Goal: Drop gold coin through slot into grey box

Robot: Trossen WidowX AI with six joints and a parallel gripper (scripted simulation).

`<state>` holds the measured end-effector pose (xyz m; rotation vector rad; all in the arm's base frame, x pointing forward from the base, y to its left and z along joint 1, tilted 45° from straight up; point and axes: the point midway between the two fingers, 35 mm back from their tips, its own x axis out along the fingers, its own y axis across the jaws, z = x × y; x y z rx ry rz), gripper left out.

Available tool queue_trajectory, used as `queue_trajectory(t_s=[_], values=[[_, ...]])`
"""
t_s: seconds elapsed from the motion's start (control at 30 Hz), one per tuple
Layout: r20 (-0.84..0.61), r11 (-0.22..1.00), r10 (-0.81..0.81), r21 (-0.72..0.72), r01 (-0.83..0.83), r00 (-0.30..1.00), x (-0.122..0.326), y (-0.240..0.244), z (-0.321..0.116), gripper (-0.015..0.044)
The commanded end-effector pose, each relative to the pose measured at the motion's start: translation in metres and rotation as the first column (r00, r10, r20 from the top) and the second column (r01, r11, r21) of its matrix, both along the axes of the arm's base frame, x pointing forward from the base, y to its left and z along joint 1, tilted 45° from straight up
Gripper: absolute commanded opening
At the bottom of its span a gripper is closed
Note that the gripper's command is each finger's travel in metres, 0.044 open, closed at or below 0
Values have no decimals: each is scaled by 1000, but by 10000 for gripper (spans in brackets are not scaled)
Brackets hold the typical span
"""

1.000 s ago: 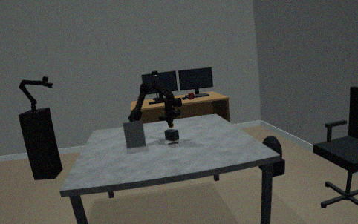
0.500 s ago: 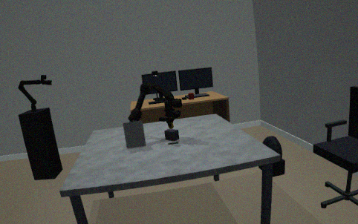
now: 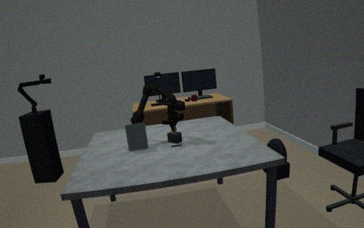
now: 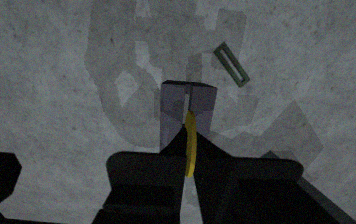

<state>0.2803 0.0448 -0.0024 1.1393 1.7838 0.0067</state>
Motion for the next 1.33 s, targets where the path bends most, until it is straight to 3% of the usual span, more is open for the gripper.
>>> queue_trajectory(t_s=[0.0,0.03,0.23,0.53,0.9,1.3], values=[[-5,1000,-1,4,1,1000,-1,3,-2,0],[-5,1000,-1,4,1,1000,-1,3,-2,0],[0,1000,0,0,0,1000,0,1,-1,157],[0,1000,0,0,0,1000,0,1,-1,161],[-5,1000,-4,3,4,1000,2,-34,35,440],[-6,1000,-5,4,5,1000,2,-41,42,440]])
